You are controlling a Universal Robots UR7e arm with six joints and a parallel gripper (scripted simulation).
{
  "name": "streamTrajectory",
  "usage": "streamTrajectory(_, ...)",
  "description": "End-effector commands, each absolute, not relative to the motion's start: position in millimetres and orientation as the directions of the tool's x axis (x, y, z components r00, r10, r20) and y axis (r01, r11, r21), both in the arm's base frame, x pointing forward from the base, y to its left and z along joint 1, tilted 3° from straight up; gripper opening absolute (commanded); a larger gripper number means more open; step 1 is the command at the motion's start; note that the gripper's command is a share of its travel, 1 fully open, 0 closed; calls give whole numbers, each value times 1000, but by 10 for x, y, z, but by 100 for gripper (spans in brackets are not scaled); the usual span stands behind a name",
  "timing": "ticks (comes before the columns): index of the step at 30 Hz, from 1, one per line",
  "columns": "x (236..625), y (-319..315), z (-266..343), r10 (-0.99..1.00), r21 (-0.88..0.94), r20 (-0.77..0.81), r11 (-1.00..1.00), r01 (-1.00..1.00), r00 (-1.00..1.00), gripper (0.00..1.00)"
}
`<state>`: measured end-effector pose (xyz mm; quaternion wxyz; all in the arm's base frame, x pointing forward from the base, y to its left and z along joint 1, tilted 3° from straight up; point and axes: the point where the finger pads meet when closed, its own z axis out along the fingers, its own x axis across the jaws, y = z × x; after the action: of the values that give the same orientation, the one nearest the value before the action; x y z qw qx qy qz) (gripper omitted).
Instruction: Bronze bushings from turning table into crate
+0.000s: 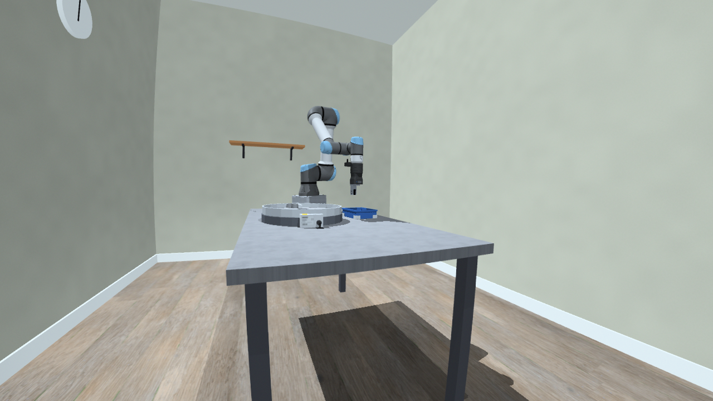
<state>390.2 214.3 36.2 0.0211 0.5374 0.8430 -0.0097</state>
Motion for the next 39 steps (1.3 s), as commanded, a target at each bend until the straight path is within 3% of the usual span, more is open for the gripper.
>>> streamTrajectory(1,3906,2144,367,906,8,-46,422,906,-421,42)
streamTrajectory(31,3906,2144,367,906,8,-46,422,906,-421,42)
streamTrajectory(32,3906,2144,367,906,8,-46,422,906,-421,100)
streamTrajectory(39,3906,2144,367,906,8,-46,422,906,-421,100)
